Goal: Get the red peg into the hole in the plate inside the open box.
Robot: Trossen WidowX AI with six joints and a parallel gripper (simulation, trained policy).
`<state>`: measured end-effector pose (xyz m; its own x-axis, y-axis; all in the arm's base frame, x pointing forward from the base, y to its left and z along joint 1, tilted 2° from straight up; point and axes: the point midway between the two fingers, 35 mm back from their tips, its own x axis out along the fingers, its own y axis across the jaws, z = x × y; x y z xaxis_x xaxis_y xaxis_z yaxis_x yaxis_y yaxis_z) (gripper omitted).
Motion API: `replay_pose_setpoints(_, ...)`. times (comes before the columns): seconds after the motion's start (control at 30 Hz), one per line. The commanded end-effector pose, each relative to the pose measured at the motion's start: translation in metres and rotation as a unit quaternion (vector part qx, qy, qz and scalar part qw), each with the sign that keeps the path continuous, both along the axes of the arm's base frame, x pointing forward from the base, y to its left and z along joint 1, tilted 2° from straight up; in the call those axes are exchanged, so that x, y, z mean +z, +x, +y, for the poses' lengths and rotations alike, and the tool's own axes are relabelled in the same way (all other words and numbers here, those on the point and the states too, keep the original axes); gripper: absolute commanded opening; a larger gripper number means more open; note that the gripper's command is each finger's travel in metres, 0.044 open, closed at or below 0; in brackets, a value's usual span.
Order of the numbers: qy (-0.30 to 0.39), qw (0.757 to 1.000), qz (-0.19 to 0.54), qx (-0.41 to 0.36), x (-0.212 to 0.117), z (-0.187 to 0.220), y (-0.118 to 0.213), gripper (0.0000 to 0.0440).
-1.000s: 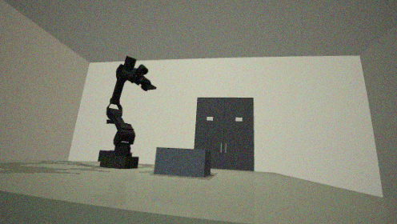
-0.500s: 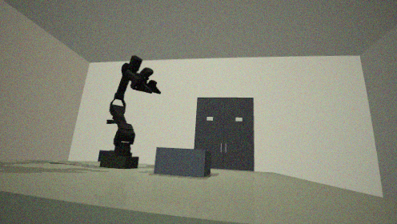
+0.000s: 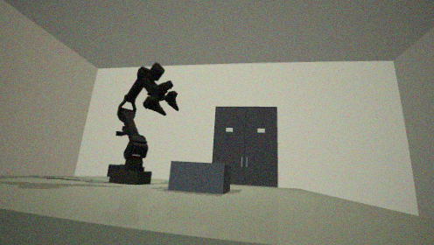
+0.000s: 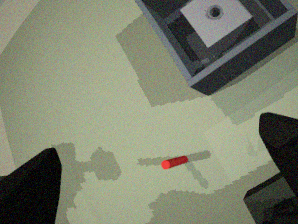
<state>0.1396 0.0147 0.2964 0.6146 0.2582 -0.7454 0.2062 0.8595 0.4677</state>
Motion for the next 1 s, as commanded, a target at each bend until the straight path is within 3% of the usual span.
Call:
replay_pose_setpoints(0.0,0.017,0.996,0.082,-0.036,-0.011,0.004,0.005,0.044)
replay_pose_setpoints(0.43,0.012,0.96,0.258,-0.107,-0.066,0.017,0.016,0.044)
replay_pose_setpoints(0.73,-0.048,0.917,0.37,-0.139,-0.112,0.05,0.009,0.044)
replay_pose_setpoints(0.97,-0.099,0.892,0.409,-0.165,-0.148,0.074,0.004,0.044)
